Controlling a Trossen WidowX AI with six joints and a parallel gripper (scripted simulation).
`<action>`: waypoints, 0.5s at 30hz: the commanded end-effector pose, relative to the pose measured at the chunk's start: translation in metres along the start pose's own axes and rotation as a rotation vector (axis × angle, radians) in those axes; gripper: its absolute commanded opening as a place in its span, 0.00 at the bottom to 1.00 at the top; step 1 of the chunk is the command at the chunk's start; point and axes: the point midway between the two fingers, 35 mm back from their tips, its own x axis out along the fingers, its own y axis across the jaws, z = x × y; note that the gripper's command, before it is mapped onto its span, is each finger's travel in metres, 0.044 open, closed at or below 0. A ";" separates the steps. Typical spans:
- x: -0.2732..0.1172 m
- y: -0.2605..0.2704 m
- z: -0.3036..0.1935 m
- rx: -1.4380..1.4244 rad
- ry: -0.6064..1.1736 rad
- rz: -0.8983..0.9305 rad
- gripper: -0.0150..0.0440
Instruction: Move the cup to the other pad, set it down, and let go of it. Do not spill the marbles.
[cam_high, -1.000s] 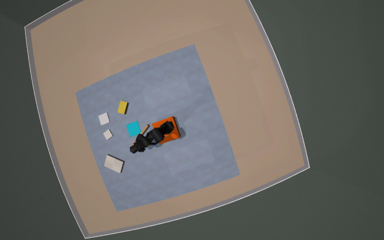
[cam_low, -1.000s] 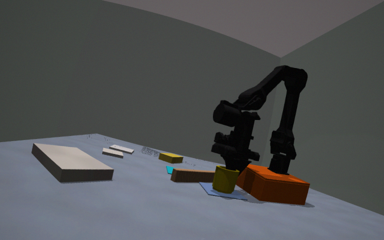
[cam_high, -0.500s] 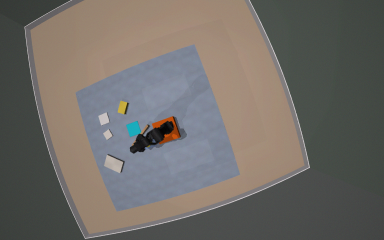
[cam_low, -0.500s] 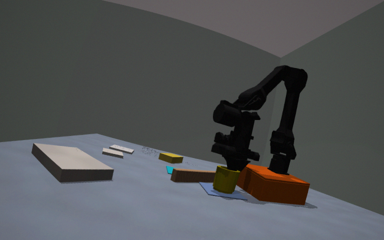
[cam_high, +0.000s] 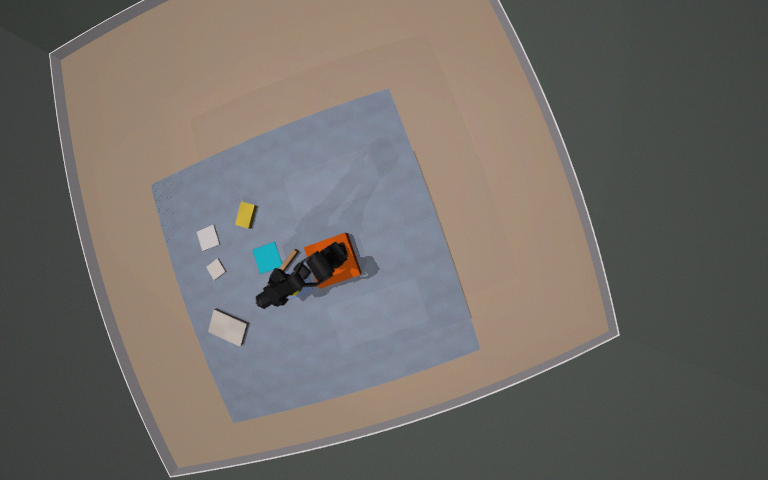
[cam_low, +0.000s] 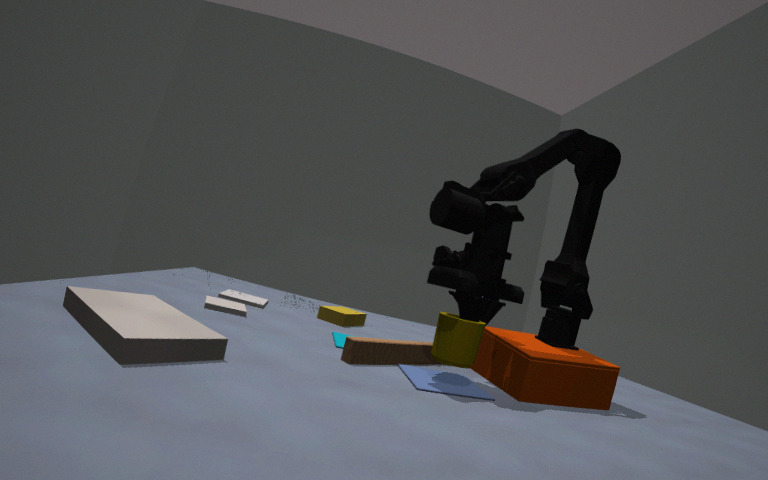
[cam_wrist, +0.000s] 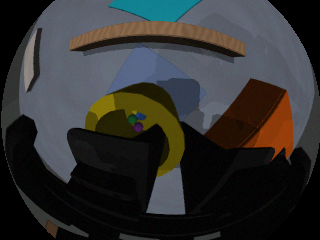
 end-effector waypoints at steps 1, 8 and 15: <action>-0.019 0.001 0.000 -0.002 -0.001 0.012 0.25; -0.032 -0.001 0.000 -0.001 0.000 0.012 0.25; -0.028 -0.002 0.000 0.003 -0.002 0.005 0.25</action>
